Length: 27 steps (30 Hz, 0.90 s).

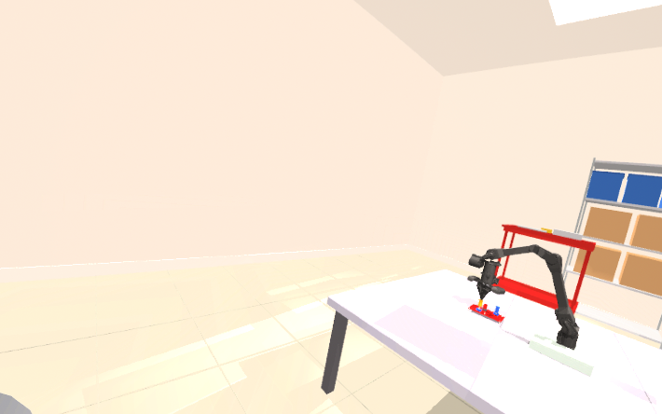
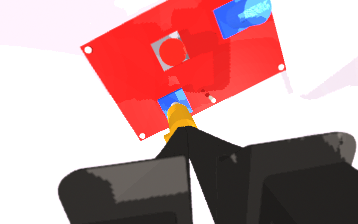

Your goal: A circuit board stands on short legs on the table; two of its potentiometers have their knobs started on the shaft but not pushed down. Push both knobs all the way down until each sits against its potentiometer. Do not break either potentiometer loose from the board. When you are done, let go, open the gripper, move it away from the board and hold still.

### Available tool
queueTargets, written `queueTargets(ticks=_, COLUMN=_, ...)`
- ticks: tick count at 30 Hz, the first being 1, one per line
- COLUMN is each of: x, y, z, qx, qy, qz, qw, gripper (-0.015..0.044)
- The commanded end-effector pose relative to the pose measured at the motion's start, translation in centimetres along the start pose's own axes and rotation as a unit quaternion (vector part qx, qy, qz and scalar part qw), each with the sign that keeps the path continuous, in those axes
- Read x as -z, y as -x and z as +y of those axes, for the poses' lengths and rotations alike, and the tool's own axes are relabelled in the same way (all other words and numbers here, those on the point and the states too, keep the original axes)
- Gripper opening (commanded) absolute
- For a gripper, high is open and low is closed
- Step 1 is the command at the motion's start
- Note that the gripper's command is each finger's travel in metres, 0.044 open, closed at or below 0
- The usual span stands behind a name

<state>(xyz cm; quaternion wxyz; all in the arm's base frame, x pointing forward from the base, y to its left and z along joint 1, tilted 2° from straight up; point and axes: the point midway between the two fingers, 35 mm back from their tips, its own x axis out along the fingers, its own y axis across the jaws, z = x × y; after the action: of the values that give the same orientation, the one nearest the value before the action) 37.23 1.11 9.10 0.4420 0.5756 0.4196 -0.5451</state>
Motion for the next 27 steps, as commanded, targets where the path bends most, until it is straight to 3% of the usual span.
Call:
queueTargets(ticks=1, x=-0.02, y=0.02, z=0.03, qx=-0.001, qy=-0.002, qz=-0.001, qw=1.000, gripper=0.0000)
queueTargets(ticks=27, x=-0.03, y=-0.34, z=0.03, qx=-0.001, qy=-0.002, qz=-0.001, qw=1.000, gripper=0.0000)
